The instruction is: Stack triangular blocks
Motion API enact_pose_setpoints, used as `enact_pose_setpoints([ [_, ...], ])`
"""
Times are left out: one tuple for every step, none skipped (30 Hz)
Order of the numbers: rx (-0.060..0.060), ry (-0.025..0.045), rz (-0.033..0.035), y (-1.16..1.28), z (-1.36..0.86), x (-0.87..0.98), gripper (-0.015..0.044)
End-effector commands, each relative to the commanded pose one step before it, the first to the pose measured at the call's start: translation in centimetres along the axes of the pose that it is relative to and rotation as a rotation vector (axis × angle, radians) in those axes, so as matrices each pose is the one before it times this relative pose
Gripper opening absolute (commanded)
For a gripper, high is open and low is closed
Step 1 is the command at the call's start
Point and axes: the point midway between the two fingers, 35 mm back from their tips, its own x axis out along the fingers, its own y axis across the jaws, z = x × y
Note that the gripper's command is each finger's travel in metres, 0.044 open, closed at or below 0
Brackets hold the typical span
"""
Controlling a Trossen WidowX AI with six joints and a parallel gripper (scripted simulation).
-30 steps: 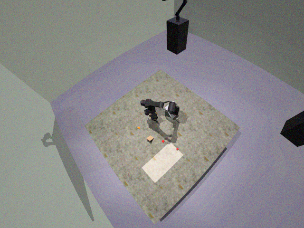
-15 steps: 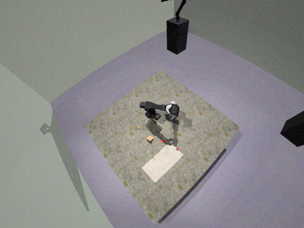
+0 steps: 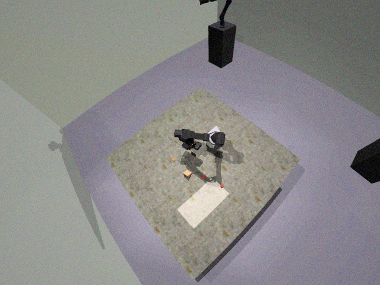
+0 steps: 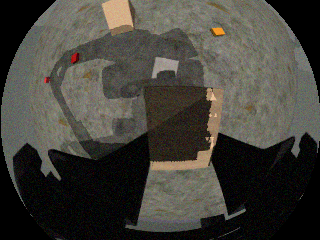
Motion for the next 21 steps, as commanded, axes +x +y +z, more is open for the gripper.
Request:
enact_pose_setpoints([
  [-0.0089, -0.00609, -0.01275, 0.358, 1.366, -0.760, 0.0000],
  [0.0002, -0.00008, -0.00078, 0.131, 0.368, -0.170, 0.0000],
  [0.0002, -0.00009, -0.00071, 0.140, 0.368, -0.169, 0.0000],
  [0.0001, -0.00011, -0.00064, 0.149, 0.368, -0.167, 0.0000],
  [0.0008, 0.00140, -0.00343, 0.129, 0.339, -0.150, 0.0000],
  [0.0008, 0.00133, -0.00340, 0.138, 0.340, -0.150, 0.0000],
  [0.0008, 0.00125, -0.00335, 0.146, 0.340, -0.149, 0.0000],
  [0.0007, 0.00118, -0.00329, 0.154, 0.339, -0.148, 0.0000],
  [0.0006, 0.00100, -0.00291, 0.145, 0.304, -0.132, 0.0000],
  [0.0005, 0.00074, -0.00227, 0.125, 0.249, -0.108, 0.0000],
  [0.0002, 0.00023, -0.00123, 0.143, 0.265, -0.116, 0.0000],
  [0.0002, 0.00025, -0.00144, 0.181, 0.321, -0.140, 0.0000],
  [0.0002, 0.00024, -0.00148, 0.200, 0.341, -0.148, 0.0000],
  [0.0002, 0.00018, -0.00124, 0.182, 0.297, -0.129, 0.0000],
  [-0.0003, -0.00079, 0.00107, 0.210, 0.334, -0.147, 0.0000],
  [-0.0004, -0.00084, 0.00122, 0.235, 0.360, -0.158, 0.0000],
  [-0.0004, -0.00083, 0.00129, 0.243, 0.358, -0.155, 0.0000],
  [-0.0004, -0.00081, 0.00136, 0.252, 0.356, -0.153, 0.0000],
  [-0.0004, -0.00080, 0.00143, 0.260, 0.353, -0.151, 0.0000],
  [-0.0004, -0.00078, 0.00150, 0.268, 0.351, -0.149, 0.0000],
  [-0.0004, -0.00076, 0.00157, 0.277, 0.348, -0.146, 0.0000],
])
